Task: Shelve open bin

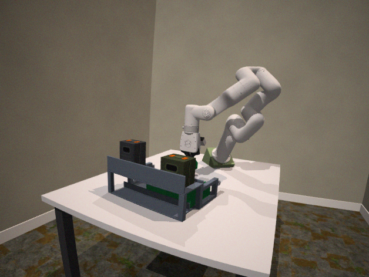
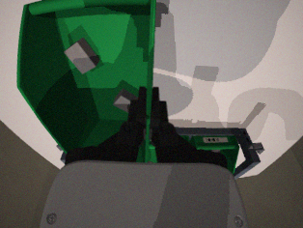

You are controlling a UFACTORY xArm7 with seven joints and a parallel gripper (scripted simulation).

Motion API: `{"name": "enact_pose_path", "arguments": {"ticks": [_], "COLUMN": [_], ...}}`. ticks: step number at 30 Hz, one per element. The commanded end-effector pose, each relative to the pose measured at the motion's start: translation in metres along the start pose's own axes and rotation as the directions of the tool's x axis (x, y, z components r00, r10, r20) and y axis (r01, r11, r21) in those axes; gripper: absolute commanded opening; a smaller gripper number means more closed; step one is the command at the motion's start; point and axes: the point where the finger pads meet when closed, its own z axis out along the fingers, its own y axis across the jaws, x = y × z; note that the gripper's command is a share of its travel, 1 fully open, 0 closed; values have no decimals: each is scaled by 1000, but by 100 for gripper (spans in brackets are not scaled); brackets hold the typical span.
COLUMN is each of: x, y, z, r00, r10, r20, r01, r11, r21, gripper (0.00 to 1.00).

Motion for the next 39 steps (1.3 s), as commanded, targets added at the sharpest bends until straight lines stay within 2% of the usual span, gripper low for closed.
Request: {"name": "enact_pose_path", "arguments": {"ticks": [1,11,16,28,33,39], "x": [-1,-1,0,0,-15,-15], "y": [-8,-8,-31,-31,-30,-30], "z": [-1,-1,0,0,0,0], "r00": [1000,1000,1000,1000,1000,1000], "r10": [0,0,1,1,1,1], "r20": [3,3,3,3,3,3], "r01": [0,0,-1,-1,-1,-1], "r11": [1000,1000,1000,1000,1000,1000], "r21": [1,1,1,1,2,2], "gripper": [0,0,0,0,0,0]}}
